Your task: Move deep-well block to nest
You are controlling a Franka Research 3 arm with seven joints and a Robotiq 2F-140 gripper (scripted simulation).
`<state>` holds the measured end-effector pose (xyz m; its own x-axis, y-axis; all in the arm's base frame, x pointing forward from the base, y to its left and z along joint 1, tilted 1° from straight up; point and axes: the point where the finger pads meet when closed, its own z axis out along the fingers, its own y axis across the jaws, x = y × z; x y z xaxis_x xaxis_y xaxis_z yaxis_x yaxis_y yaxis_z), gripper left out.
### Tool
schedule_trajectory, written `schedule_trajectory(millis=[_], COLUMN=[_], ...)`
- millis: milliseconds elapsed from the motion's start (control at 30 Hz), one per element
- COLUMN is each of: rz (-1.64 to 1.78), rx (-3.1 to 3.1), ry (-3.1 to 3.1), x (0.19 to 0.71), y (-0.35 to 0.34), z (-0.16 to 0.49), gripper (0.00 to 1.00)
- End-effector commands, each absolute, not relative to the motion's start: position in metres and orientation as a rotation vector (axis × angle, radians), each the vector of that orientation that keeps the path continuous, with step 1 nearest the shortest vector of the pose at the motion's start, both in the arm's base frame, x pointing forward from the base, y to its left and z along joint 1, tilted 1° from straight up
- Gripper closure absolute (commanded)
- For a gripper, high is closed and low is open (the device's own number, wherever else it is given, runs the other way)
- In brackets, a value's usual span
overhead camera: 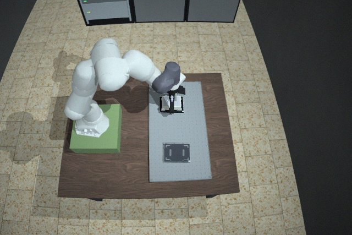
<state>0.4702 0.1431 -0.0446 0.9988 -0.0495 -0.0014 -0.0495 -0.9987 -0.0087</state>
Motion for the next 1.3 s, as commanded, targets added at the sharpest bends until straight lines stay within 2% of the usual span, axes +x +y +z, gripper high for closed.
schedule_trajectory(millis=[0, 367, 400, 1267], rz=[-0.005, -0.005, -0.005, -0.005], rx=[-3.129, -3.129, -3.129, -3.129], ry=[0.088, 0.088, 0.088, 0.088], x=[0.4718, 0.4718, 0.4718, 0.4718], y=[0.1443, 0.1443, 0.1443, 0.1443], z=[-0.0440, -0.0440, -0.0440, -0.0440], gripper=[0.00, 0.00, 0.37, 0.37])
